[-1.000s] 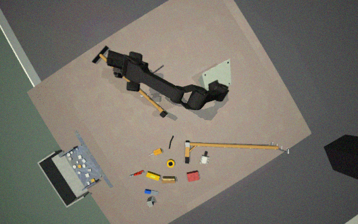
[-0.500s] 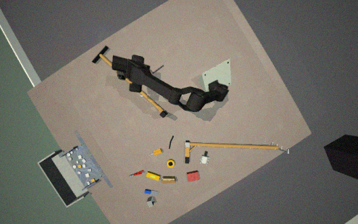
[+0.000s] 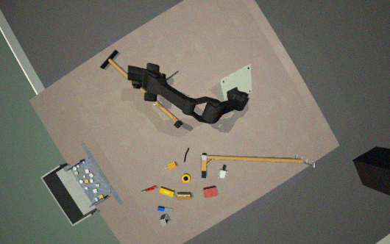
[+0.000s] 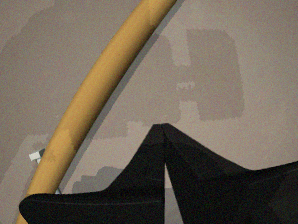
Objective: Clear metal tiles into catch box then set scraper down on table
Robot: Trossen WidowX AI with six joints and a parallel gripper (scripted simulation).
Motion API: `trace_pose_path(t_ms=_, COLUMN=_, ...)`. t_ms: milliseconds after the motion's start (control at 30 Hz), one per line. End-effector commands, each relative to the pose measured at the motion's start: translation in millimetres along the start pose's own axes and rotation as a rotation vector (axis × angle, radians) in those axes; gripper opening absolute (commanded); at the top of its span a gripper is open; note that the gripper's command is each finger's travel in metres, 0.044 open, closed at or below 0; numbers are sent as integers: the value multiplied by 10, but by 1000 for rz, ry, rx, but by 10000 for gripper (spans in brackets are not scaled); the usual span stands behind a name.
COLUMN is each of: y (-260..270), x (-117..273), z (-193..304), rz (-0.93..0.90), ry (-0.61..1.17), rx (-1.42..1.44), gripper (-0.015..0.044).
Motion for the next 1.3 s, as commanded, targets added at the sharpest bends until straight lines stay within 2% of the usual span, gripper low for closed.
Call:
trace_pose_path(t_ms=0, y=9, x=-71, z=50, rz=-5, ry=-2, rx=-5, gripper=0)
trace_pose_path(t_ms=433, y=61, x=-297, z=216, rz=-7, ry=-2, rx=-6, gripper=0)
trace_pose_path(t_ms=1267, y=169, x=-353, z=29, rz=-6, ry=-2, rx=-5, gripper=0)
Point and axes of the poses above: the point midway between the two fingers, 35 mm back from their tips, its own x axis back along the fingers, its own y axis across the jaws, z = x × y, the point moved 8 cm from there along x, back along the fingers, and after that the axes turned 15 degrees about x, right-handed, at the moved point
